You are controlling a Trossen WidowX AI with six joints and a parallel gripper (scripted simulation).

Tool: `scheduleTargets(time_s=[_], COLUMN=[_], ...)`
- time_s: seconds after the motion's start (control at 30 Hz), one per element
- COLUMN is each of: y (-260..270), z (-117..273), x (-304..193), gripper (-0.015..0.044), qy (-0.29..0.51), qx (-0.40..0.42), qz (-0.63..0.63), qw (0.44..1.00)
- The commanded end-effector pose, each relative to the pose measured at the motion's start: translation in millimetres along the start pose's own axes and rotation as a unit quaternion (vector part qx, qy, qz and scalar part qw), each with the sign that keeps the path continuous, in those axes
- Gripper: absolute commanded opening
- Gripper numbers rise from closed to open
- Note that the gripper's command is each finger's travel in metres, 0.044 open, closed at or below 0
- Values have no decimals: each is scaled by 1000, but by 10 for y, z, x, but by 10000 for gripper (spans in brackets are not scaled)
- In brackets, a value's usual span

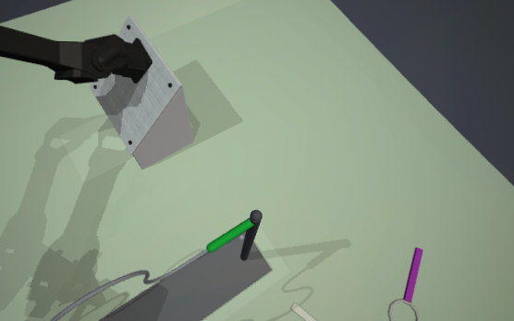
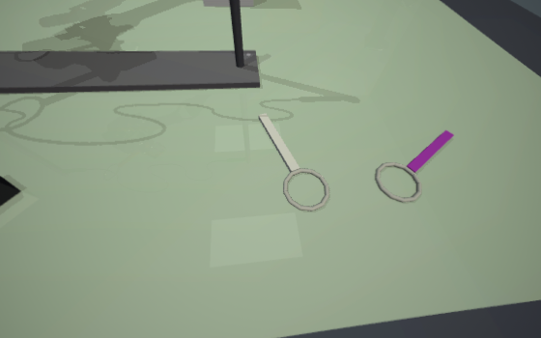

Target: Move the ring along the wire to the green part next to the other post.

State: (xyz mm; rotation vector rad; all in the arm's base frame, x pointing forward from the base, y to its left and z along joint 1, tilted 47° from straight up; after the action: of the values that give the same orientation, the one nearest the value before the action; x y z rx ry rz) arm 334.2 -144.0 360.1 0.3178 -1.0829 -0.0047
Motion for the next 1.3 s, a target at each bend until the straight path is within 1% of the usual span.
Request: scheduleTargets(time_s=[0.0,1.27], y=[120,568], z=[18,73], x=[22,183], gripper=[-150,-150], qy=[-4,-16], qx=[18,100], qz=[-23,-178], qw=[1000,979])
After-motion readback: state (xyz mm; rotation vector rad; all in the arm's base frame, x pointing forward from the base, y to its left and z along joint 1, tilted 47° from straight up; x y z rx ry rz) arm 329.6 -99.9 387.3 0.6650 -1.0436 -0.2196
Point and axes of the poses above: the point midway between the two fingers, 35 mm back from their tips, its own z axis back along the fingers, its own y axis across the jaws, x = y × z, the point moved 3 cm from there along z, back along the fingers, and after that the axes turned 8 degrees about z, right-handed, at the moved point
